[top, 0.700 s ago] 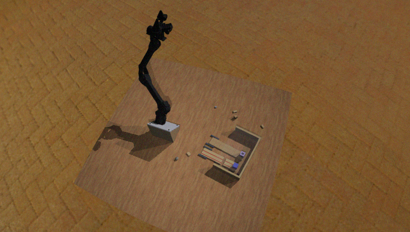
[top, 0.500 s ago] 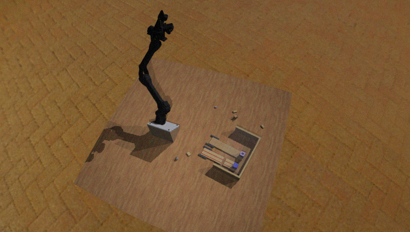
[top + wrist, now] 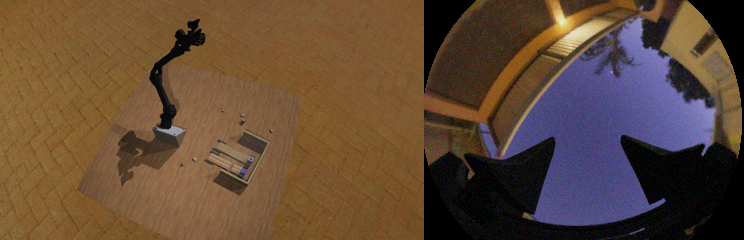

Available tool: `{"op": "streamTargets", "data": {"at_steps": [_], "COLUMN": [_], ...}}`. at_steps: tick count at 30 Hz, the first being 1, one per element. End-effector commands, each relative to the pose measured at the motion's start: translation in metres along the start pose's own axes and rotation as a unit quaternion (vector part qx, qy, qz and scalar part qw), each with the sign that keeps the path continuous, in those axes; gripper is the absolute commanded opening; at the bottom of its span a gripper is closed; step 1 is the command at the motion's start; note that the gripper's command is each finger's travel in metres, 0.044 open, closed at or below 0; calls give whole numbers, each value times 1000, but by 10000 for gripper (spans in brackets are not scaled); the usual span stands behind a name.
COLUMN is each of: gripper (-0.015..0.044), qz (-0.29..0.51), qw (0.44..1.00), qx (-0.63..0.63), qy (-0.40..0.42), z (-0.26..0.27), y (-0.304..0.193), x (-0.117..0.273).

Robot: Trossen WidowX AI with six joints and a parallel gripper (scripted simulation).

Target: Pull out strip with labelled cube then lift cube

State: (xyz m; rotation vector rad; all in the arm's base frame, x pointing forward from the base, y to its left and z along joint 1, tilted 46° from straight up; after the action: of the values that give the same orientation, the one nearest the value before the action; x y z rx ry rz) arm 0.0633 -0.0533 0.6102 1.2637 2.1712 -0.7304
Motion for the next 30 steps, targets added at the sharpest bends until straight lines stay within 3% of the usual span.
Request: {"op": "streamTargets", "data": {"at_steps": [1, 9, 17, 24, 30], "gripper": [400, 400, 400, 400, 400], "qz": [-66, -181, -259, -265, -210], "qw": [996, 961, 873, 739, 568], "qx": [-52, -170, -317, -451, -560], "qy": [38, 120, 266, 425, 566], "z": [39, 117, 212, 299, 368], "y": [44, 113, 167, 195, 205], "x": [-14, -25, -13, 22, 71]}}
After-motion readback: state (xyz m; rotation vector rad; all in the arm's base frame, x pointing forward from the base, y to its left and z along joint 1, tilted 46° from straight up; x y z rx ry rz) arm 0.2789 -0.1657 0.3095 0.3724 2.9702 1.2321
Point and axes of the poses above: the point midway between the two fingers, 35 mm back from their tips, its own x axis back along the fingers, its own z axis across the jaws, y = z × x, the point moved 8 cm from there along x, back along the fingers, and after that the axes turned 15 degrees about x, right-handed, at the moved point
